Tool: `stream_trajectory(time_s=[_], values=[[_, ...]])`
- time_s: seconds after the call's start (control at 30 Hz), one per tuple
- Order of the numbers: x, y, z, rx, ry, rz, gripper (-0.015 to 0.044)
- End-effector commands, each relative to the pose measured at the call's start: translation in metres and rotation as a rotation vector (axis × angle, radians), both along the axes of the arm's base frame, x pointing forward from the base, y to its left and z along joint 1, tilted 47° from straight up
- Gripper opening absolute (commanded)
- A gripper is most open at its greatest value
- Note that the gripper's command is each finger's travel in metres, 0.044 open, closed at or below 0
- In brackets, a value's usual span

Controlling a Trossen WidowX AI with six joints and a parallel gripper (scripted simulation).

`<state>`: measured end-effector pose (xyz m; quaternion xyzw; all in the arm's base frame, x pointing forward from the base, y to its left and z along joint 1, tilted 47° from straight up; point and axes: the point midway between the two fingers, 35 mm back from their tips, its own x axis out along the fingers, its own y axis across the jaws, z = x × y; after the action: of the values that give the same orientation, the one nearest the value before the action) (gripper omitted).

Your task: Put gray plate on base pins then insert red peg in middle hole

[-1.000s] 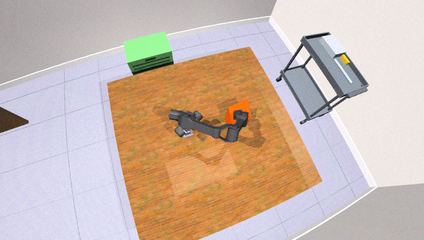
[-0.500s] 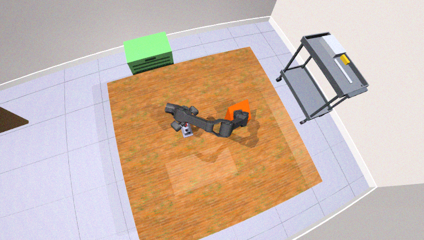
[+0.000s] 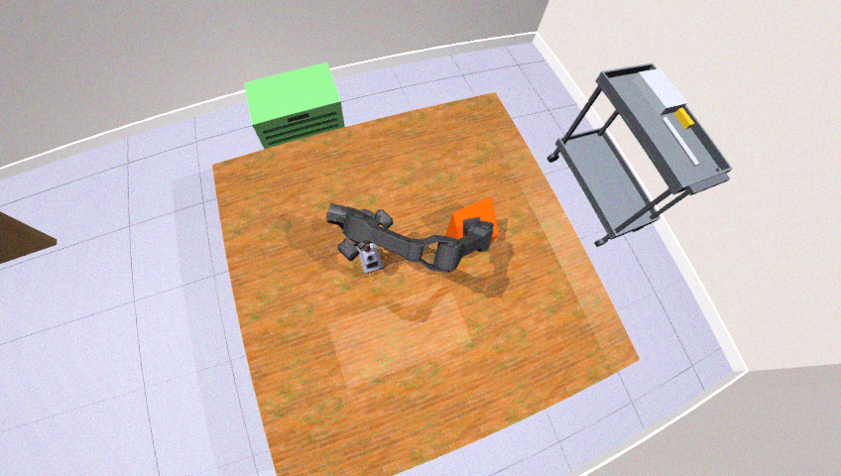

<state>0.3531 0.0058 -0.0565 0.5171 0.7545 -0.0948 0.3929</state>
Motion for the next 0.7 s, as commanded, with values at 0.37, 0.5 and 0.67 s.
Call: stream_trajectory(time_s=[0.37, 0.5, 0.67], values=[[0.0027, -0.0011, 0.0, -0.003, -0.006, 0.004, 0.0], [0.0027, -0.0011, 0.0, -0.003, -0.006, 0.004, 0.0], [0.0022, -0.0007, 0.0007, -0.003, -0.006, 0.004, 0.0]])
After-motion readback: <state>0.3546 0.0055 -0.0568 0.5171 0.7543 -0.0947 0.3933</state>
